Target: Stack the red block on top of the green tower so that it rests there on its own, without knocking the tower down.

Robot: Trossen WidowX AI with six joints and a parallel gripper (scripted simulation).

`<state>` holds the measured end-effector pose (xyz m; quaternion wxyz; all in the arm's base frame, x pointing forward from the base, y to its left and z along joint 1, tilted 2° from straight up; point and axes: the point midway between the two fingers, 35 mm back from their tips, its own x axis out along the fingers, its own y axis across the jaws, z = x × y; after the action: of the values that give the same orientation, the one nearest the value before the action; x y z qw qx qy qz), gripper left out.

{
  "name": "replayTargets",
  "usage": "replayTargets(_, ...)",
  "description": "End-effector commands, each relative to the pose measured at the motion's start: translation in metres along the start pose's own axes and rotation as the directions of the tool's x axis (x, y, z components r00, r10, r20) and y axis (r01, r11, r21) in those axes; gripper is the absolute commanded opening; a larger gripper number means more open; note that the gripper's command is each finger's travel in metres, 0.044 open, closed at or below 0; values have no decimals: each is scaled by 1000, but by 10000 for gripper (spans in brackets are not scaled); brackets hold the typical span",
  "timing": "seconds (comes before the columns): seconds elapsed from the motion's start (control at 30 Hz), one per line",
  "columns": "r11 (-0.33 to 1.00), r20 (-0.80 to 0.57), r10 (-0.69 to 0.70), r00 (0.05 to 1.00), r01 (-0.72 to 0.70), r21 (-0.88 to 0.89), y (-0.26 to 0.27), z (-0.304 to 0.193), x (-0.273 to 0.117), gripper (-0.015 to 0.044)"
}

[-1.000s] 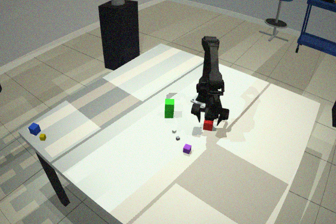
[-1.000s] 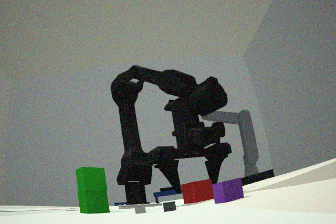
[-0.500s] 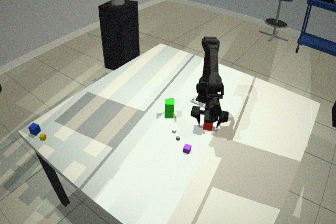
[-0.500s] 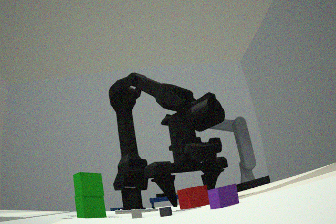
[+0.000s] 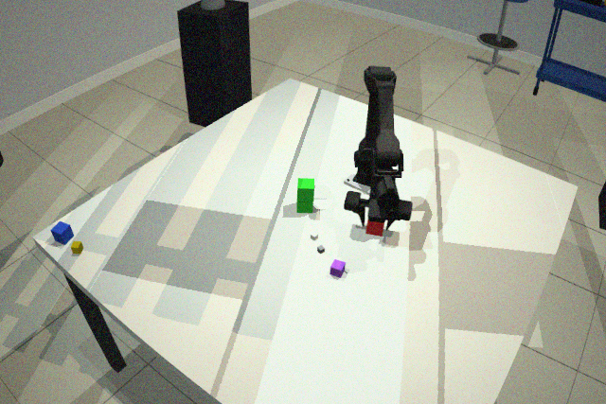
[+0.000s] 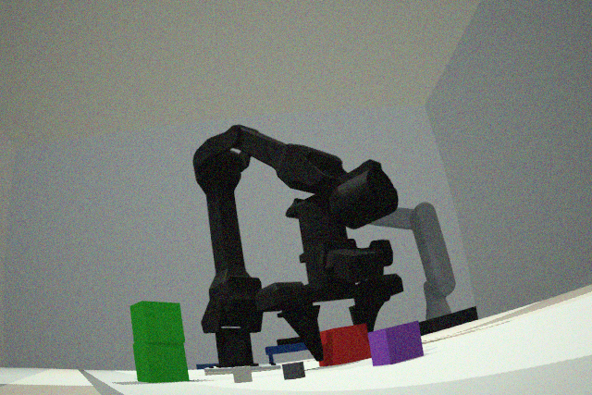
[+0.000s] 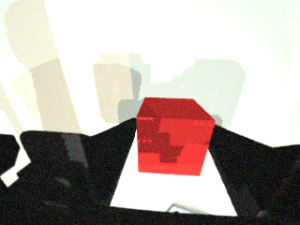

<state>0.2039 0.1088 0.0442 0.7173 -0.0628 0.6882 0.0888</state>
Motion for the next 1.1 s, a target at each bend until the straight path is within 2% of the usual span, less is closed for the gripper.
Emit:
replayTargets(0.0,1000,1,6,1000,-6,6,1,0,0,230)
replayTargets(0.27,1000,1,6,1000,-6,6,1,0,0,177)
replayTargets(0.5,1000,1,6,1000,-6,6,0,1,-23,0)
replayTargets(1.07,1000,1,6,1000,-6,6,0,0,-103,0)
